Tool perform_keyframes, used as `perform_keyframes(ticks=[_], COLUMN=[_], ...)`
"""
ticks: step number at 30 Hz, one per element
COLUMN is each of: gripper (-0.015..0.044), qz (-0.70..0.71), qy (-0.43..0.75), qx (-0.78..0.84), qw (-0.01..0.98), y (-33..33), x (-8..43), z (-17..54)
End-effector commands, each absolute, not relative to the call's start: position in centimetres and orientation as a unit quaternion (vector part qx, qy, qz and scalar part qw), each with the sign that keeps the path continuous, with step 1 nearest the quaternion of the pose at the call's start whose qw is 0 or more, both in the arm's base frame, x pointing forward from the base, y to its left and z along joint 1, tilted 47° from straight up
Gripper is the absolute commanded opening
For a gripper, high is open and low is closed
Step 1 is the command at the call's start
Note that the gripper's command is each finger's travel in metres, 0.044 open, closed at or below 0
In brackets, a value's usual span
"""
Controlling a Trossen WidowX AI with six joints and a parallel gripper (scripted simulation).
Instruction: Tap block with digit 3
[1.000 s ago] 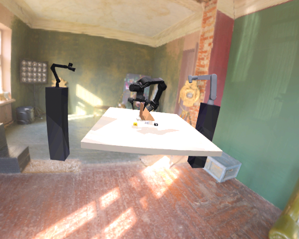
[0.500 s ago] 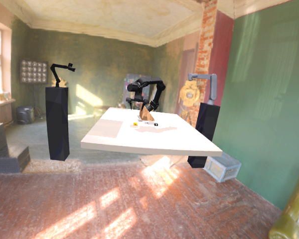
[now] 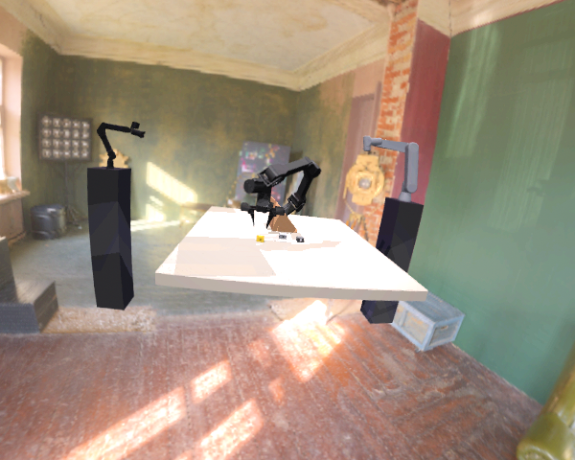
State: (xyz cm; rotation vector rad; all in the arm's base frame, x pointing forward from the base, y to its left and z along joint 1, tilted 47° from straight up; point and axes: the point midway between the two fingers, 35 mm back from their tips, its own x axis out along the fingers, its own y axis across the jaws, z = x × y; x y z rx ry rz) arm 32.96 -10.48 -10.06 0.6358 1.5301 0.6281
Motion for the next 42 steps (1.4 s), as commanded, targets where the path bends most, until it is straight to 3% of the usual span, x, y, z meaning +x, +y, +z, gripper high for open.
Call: perform_keyframes(ticks=[1, 5, 42], gripper=[0.0111, 0.0020, 0.0020], qz=[0.273, 0.273, 0.273], qy=[0.665, 0.665, 0.665], qx=[0.283, 0.283, 0.281], qw=[0.635, 0.635, 0.635], y=[-9.4, -9.4, -8.4], x=[32.8, 32.8, 32.8], z=[-11.0, -11.0, -12.0])
